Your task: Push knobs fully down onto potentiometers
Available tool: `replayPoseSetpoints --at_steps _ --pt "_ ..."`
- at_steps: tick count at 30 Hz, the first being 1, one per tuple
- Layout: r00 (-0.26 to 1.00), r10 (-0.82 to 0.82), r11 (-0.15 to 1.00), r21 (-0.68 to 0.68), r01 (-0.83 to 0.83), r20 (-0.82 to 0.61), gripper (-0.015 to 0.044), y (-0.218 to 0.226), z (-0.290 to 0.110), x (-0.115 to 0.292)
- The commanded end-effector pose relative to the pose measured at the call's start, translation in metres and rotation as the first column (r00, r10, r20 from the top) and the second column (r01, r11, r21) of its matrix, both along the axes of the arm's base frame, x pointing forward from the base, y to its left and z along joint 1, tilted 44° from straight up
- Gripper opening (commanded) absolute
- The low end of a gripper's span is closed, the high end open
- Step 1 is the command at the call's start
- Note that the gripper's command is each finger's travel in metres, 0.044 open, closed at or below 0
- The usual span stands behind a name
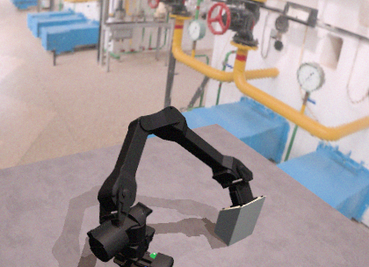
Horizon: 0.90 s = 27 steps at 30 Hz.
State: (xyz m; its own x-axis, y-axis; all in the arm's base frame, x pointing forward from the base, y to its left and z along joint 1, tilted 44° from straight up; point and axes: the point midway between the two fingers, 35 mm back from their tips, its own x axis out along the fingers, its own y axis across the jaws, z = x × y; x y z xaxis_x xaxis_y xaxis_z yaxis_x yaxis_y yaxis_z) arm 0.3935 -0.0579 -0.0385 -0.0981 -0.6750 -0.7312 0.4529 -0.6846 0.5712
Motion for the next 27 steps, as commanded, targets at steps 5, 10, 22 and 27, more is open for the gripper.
replayPoseSetpoints --at_steps 5,10,22,27 --pt "1.0 0.005 1.0 -0.005 -0.005 -0.006 0.0 -0.0026 -0.0021 -0.0009" --pt "1.0 0.005 1.0 -0.005 -0.005 -0.006 0.0 -0.0035 -0.0031 -0.0011" --pt "1.0 0.005 1.0 -0.005 -0.005 -0.006 0.0 -0.0021 -0.0016 -0.0009" --pt "1.0 0.005 1.0 -0.005 -0.005 -0.006 0.0 -0.0025 -0.0021 -0.0009"
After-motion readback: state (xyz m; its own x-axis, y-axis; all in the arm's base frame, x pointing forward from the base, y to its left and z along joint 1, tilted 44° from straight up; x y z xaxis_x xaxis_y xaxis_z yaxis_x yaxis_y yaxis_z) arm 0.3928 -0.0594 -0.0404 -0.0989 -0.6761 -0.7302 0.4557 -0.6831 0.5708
